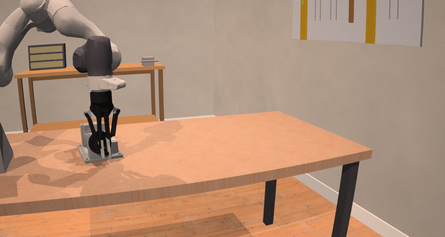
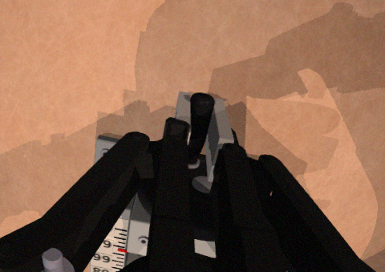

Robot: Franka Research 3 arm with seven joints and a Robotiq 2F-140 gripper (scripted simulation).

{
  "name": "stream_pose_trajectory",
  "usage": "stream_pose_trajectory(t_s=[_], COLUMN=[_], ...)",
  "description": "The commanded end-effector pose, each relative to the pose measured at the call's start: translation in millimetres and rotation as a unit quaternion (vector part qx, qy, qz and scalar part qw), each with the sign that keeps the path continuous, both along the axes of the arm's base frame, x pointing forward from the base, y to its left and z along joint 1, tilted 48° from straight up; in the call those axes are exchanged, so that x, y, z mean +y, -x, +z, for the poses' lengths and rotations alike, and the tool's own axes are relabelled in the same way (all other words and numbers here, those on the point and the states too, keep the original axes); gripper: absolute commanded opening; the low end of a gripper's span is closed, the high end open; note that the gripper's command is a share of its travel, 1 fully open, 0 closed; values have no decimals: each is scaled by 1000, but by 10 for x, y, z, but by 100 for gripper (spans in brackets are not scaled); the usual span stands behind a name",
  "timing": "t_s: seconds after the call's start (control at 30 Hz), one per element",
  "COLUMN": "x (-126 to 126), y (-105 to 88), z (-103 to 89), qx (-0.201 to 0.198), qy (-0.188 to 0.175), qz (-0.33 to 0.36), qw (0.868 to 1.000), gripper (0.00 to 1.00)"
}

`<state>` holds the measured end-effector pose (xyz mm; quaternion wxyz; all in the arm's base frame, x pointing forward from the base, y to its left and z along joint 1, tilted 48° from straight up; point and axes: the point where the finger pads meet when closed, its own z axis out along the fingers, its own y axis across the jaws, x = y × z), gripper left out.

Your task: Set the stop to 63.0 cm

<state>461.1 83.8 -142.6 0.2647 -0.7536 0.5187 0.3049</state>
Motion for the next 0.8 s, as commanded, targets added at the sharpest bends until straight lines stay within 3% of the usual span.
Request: stream_pose_trajectory(t_s=[0.0,0.77], x=[2,-224], y=[-66,-222], z=[25,274], qx=[3,3], qy=[1,1], qz=[-2,-2], qw=[1000,1000], gripper=[4,4])
